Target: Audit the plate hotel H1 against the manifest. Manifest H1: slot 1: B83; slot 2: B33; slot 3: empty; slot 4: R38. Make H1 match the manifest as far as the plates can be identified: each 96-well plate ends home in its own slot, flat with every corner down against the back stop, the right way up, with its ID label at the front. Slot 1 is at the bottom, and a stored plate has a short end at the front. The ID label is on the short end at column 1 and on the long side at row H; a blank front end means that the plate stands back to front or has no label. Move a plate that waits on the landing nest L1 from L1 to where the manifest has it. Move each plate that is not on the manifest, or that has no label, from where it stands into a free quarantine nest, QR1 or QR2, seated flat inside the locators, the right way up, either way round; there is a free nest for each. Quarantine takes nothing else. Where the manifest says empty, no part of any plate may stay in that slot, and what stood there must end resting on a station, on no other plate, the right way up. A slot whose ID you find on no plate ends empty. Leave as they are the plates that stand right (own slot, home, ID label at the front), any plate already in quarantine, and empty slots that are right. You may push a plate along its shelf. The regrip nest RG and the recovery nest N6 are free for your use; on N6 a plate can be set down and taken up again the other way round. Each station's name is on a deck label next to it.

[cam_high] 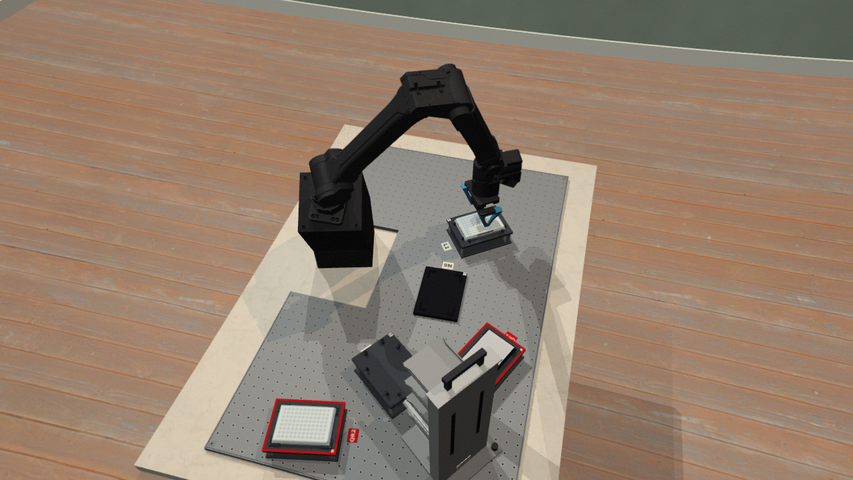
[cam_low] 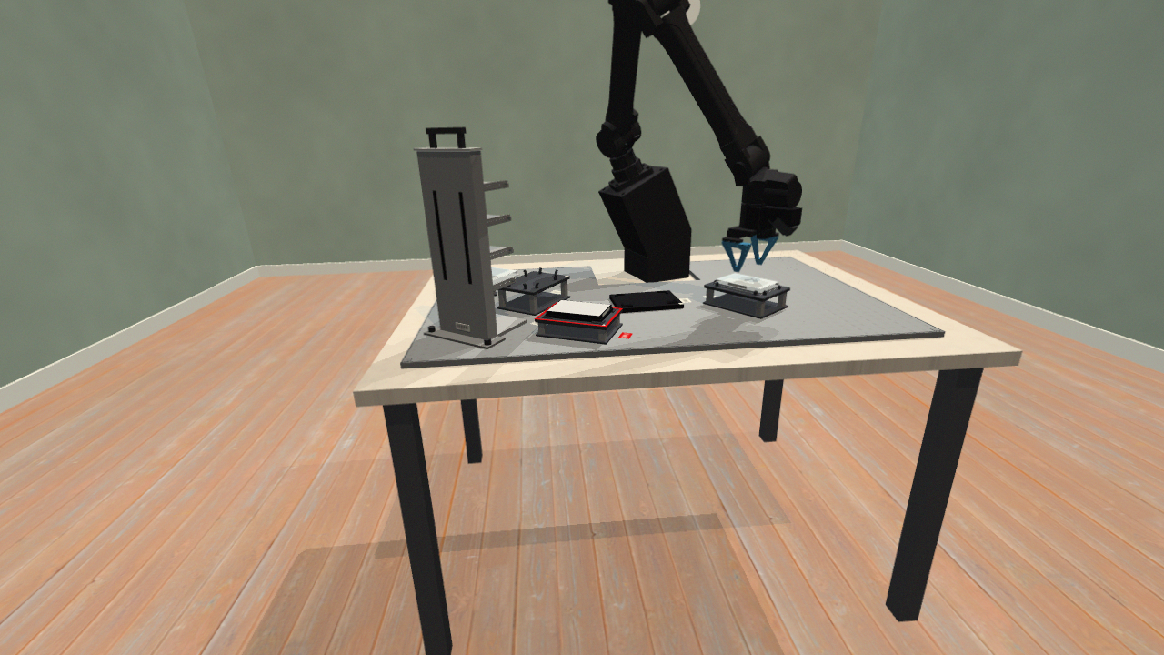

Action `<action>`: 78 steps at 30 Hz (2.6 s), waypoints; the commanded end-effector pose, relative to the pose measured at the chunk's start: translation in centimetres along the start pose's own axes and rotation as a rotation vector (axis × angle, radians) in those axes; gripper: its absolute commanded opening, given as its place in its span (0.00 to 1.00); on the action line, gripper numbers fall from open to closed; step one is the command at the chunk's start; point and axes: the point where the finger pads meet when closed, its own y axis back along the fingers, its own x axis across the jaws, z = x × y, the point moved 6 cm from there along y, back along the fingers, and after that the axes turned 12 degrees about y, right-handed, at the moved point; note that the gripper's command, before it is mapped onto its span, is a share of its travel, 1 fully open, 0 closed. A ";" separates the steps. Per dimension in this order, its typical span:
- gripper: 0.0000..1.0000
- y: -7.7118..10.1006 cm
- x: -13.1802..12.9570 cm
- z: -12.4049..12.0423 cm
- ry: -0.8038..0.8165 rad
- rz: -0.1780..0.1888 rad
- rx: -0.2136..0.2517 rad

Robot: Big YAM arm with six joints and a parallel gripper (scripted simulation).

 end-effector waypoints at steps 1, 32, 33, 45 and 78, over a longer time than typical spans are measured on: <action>1.00 -0.4 -0.9 1.3 -0.012 -0.008 -0.028; 1.00 -4.3 -0.9 1.1 -0.011 -0.008 -0.024; 1.00 -4.5 -0.8 1.0 -0.009 -0.007 -0.022; 0.86 -3.7 -0.5 1.1 -0.006 -0.010 -0.028; 0.86 -1.5 -0.1 1.0 -0.001 -0.011 -0.031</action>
